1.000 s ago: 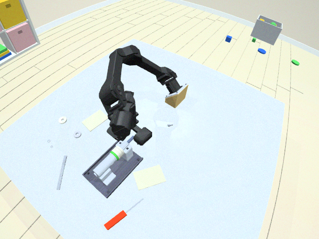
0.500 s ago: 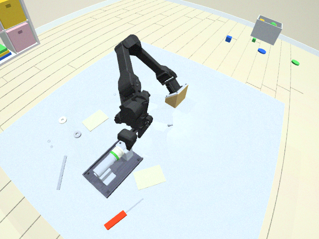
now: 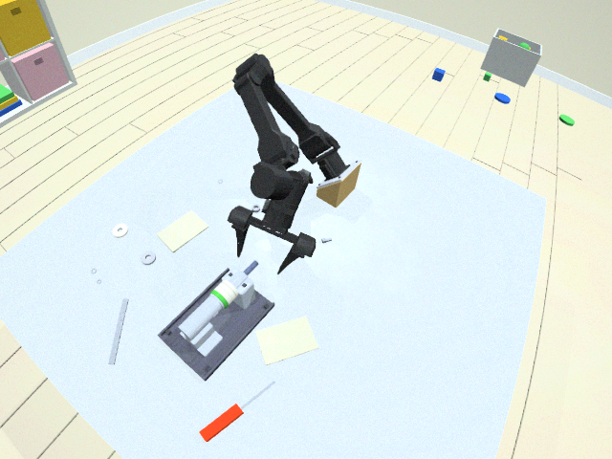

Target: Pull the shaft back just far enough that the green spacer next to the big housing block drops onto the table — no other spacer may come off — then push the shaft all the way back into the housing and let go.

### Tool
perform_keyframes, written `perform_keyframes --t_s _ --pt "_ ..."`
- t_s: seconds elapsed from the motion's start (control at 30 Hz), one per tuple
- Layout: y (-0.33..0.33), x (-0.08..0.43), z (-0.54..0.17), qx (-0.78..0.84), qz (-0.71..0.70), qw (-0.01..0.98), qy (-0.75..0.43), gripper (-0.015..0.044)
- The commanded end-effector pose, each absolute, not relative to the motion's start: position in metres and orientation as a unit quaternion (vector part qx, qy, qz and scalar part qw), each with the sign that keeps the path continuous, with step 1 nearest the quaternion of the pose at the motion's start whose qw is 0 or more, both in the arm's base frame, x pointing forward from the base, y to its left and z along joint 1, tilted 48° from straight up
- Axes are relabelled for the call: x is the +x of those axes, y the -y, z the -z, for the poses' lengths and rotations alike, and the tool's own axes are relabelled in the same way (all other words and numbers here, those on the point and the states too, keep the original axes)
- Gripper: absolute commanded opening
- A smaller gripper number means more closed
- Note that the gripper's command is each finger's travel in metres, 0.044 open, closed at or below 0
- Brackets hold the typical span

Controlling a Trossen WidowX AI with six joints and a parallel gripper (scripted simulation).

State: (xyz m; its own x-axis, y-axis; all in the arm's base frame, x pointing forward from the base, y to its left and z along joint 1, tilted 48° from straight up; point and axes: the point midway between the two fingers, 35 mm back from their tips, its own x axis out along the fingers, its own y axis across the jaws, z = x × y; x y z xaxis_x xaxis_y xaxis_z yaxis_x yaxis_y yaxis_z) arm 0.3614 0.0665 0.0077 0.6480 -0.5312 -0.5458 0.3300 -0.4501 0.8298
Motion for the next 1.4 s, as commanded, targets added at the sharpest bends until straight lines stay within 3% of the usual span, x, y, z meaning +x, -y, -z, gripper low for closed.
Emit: perform_keyframes --t_s 0.0,1.37 --pt "-0.056 0.341 -0.017 0.847 0.349 0.370 0.154 0.0440" --pt "-0.044 0.358 -0.006 0.847 0.349 0.369 0.154 0.0440"
